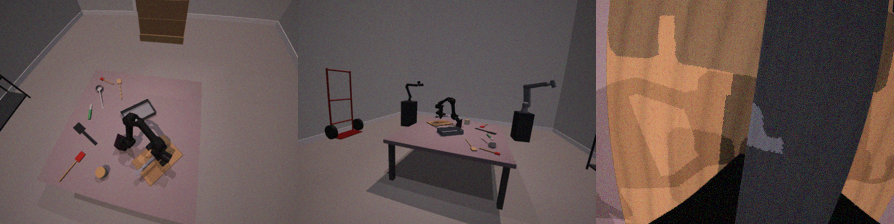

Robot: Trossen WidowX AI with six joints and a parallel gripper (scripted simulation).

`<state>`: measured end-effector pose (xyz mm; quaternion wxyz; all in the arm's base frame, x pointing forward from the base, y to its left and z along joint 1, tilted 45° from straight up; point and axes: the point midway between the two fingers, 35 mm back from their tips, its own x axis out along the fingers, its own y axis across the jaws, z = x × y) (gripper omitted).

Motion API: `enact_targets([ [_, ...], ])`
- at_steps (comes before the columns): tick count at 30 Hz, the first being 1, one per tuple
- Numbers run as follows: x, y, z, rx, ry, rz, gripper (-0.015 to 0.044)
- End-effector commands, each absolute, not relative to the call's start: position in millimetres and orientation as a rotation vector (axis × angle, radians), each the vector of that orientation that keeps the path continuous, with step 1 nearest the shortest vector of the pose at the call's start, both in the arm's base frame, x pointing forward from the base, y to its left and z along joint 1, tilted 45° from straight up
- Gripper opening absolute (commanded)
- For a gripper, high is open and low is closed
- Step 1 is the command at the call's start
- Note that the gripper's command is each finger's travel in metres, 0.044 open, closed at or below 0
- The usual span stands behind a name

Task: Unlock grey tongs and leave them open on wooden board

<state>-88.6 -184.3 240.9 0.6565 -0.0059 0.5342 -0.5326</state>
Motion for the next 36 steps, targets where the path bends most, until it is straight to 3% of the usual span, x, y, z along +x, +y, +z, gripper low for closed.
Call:
enact_targets([
  [1,-80,-182,247,-0.037,1.221,-1.202,-0.015],
  [36,-13,-139,286,-0.288,1.214,-1.125,-0.015],
])
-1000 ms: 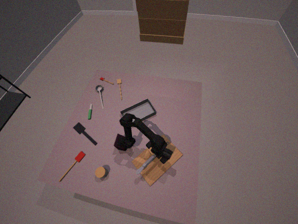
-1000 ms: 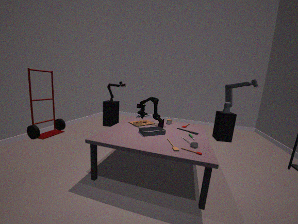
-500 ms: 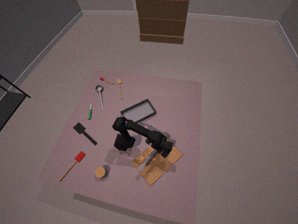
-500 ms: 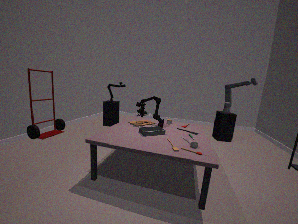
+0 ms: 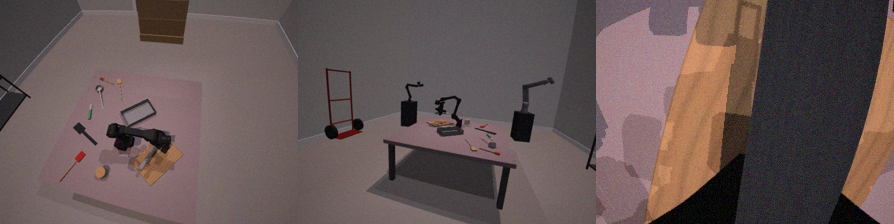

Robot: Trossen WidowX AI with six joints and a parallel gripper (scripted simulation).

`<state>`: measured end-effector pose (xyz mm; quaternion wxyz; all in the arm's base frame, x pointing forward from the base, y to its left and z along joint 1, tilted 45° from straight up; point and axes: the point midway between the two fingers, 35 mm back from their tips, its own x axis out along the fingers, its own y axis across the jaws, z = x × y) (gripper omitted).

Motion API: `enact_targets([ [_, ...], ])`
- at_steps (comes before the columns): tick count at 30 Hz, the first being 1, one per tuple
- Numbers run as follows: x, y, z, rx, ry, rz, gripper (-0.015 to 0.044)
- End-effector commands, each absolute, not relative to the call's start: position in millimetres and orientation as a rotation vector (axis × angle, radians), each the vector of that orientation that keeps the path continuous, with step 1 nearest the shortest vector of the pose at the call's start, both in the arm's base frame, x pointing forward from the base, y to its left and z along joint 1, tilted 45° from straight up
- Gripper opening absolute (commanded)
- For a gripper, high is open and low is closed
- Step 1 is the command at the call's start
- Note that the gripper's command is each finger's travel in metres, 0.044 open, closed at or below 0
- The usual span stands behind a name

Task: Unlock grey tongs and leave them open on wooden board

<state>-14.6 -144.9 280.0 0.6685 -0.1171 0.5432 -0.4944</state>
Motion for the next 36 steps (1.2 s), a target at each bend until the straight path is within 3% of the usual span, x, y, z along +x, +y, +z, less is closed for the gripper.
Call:
enact_targets([
  [1,-12,-137,287,-0.296,1.21,-1.124,-0.015],
  [36,-20,-79,313,-0.502,0.982,-1.108,-0.015],
])
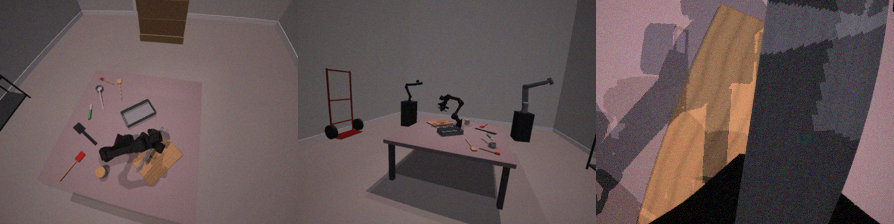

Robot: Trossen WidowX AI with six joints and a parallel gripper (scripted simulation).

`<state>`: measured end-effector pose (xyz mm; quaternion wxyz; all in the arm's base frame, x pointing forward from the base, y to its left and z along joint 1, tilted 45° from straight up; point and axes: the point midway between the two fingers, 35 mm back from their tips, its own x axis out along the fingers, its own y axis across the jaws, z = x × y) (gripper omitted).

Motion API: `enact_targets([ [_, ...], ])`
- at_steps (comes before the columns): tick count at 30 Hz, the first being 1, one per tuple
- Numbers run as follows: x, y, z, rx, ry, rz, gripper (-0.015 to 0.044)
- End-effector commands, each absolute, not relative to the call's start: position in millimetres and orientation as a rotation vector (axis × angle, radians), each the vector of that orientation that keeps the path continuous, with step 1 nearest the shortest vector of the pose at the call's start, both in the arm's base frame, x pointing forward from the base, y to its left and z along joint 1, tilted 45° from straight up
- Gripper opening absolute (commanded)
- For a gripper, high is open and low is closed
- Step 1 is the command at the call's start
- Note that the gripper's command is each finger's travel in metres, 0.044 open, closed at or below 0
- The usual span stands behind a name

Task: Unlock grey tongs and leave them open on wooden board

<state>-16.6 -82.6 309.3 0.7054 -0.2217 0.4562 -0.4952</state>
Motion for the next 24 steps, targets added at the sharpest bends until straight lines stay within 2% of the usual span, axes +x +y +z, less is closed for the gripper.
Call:
enact_targets([
  [1,-22,-78,313,-0.506,0.973,-1.107,-0.015],
  [24,-64,-69,317,-0.553,0.735,-1.082,-0.015],
])
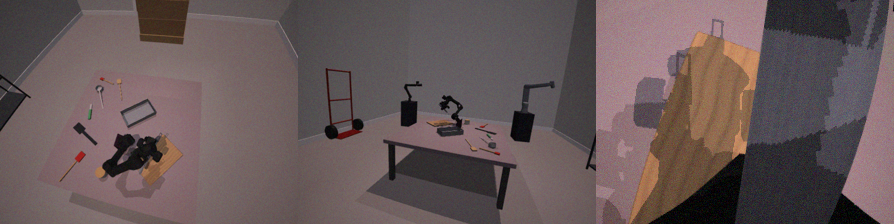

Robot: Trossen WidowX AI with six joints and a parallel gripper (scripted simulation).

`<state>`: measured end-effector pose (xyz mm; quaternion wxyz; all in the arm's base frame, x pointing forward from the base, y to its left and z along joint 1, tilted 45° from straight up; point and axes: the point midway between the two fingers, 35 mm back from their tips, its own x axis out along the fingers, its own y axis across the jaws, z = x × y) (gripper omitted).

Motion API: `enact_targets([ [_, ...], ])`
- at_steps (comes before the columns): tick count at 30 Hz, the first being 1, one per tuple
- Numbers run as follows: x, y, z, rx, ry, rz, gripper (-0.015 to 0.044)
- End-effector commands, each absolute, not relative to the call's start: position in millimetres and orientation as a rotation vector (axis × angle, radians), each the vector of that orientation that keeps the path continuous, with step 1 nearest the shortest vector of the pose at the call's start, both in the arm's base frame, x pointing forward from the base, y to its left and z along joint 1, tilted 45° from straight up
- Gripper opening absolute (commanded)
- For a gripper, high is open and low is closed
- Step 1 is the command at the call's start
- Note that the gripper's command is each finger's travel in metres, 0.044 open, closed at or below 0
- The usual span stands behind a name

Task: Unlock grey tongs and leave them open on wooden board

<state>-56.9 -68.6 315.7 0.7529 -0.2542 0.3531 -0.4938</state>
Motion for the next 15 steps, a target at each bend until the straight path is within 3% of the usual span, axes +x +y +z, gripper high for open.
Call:
enact_targets([
  [1,-66,-69,317,-0.553,0.724,-1.08,-0.015],
  [15,-94,-83,313,-0.536,0.574,-1.051,-0.015],
])
